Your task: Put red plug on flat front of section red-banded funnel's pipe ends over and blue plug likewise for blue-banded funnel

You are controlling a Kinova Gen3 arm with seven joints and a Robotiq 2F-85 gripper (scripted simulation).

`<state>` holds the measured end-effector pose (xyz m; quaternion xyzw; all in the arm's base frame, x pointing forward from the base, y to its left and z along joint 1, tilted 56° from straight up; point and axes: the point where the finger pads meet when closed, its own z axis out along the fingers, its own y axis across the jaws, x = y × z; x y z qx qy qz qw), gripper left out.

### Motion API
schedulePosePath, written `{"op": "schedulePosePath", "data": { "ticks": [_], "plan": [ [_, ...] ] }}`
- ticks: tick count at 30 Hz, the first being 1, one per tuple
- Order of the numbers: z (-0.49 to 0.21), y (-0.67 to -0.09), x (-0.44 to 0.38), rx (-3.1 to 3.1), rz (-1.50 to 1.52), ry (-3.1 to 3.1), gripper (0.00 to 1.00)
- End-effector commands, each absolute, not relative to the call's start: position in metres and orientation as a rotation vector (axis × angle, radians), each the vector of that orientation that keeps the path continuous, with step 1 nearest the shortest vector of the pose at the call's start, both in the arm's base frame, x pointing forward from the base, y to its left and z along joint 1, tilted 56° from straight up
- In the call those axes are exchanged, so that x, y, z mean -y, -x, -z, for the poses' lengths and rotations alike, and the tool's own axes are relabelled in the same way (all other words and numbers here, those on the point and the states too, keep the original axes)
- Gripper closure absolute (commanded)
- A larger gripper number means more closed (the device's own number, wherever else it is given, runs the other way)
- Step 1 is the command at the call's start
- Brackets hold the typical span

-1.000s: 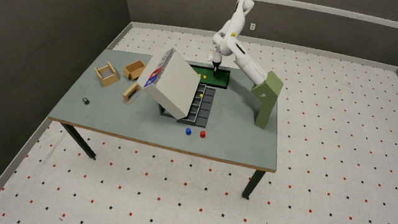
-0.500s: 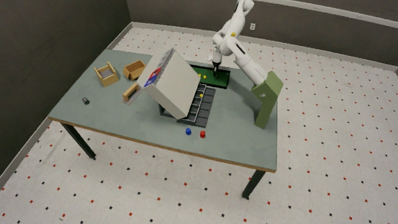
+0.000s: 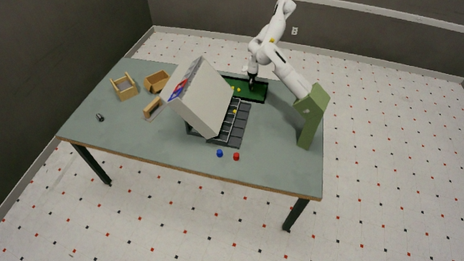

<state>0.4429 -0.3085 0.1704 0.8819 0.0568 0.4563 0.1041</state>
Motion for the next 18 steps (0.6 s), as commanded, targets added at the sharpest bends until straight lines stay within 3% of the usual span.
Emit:
{"op": "schedulePosePath", "data": {
  "ticks": [1, 18],
  "plan": [
    [-0.1707, -0.4427, 0.3088, -0.167, -1.346, -2.600, 0.50],
    [-0.1657, -0.4489, 0.3094, -0.167, -1.346, -2.600, 0.50]
  ]
}}
